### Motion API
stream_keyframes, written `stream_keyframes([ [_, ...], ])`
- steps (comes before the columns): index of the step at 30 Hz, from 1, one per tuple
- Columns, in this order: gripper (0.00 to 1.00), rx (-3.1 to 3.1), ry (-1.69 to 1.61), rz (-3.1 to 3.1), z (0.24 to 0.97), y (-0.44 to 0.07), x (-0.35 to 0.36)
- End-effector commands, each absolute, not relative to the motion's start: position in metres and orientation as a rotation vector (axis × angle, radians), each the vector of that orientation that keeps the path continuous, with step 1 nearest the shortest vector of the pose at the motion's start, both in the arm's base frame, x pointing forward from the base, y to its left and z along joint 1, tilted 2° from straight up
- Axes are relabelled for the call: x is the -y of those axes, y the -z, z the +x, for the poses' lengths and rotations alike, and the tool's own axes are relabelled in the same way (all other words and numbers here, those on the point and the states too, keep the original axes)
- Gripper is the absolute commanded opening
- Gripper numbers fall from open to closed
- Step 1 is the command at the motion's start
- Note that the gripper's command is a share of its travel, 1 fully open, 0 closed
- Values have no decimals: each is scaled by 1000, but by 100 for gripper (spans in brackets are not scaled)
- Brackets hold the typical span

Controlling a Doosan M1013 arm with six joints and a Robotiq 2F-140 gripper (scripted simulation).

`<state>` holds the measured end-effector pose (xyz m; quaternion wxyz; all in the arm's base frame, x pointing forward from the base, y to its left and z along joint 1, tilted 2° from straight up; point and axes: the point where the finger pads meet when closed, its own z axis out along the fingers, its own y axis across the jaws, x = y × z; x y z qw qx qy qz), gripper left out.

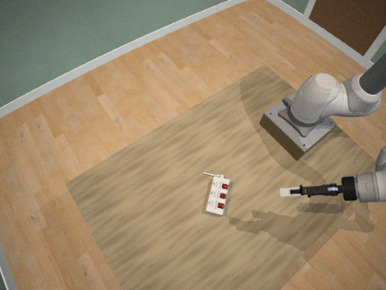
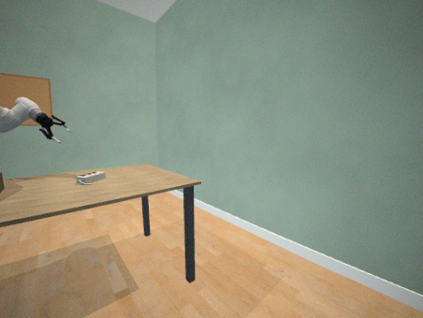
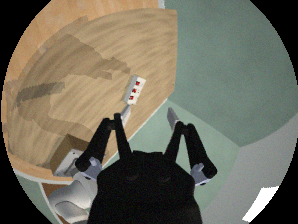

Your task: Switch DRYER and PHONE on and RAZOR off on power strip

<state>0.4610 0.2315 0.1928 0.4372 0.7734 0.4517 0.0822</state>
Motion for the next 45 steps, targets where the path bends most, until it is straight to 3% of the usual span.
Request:
stream_keyframes([
  [1, 0, -1123, -204, 1923, 461, -193, -231],
  [22, 0, -1109, -198, 1944, 461, -190, -229],
  [27, 0, -1022, -161, 2058, 459, -172, -213],
  [35, 0, -552, -23, 2472, 449, -99, -164],
  [45, 0, 70, 103, 2771, 453, -65, -150],
])
